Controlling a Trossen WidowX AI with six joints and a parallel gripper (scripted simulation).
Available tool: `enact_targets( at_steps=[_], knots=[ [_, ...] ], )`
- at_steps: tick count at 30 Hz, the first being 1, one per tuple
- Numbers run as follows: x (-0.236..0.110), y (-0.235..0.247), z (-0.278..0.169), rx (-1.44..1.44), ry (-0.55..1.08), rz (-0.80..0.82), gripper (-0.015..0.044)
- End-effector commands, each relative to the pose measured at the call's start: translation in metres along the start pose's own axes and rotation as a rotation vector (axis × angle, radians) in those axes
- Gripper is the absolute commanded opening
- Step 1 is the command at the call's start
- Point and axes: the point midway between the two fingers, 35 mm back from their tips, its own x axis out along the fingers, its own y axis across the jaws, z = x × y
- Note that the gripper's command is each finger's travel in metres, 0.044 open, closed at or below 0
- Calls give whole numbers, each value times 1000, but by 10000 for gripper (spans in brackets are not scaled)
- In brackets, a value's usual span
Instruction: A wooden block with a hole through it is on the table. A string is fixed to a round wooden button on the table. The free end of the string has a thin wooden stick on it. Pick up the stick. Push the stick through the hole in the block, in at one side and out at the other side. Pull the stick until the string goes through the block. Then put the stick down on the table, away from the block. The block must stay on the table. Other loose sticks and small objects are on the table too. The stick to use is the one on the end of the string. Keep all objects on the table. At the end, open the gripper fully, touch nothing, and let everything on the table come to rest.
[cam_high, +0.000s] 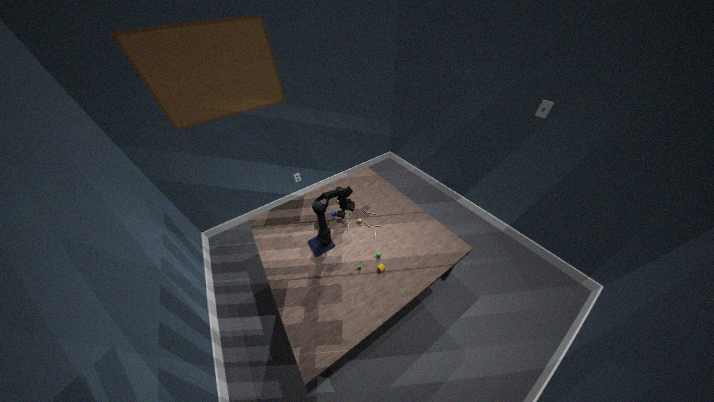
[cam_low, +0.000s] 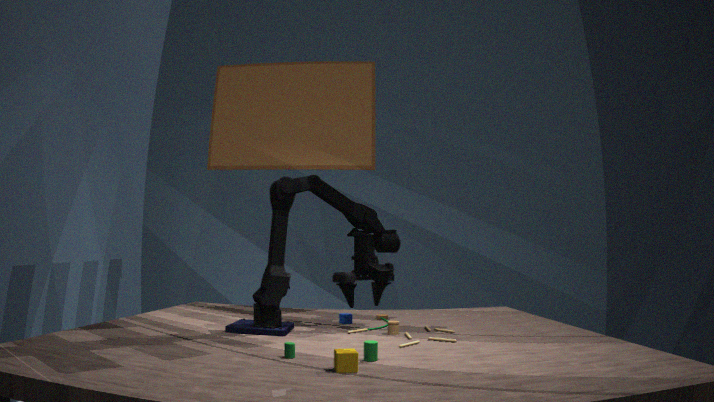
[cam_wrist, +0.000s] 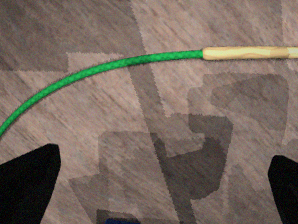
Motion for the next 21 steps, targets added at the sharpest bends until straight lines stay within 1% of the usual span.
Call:
enact_targets(
  at_steps=[1,9,21],
  knots=[
    [4,-21,27,962,0,-12,440],
    [4,-28,37,1411,-4,-12,440],
    [4,-28,38,1426,-4,-12,440]
  ],
)
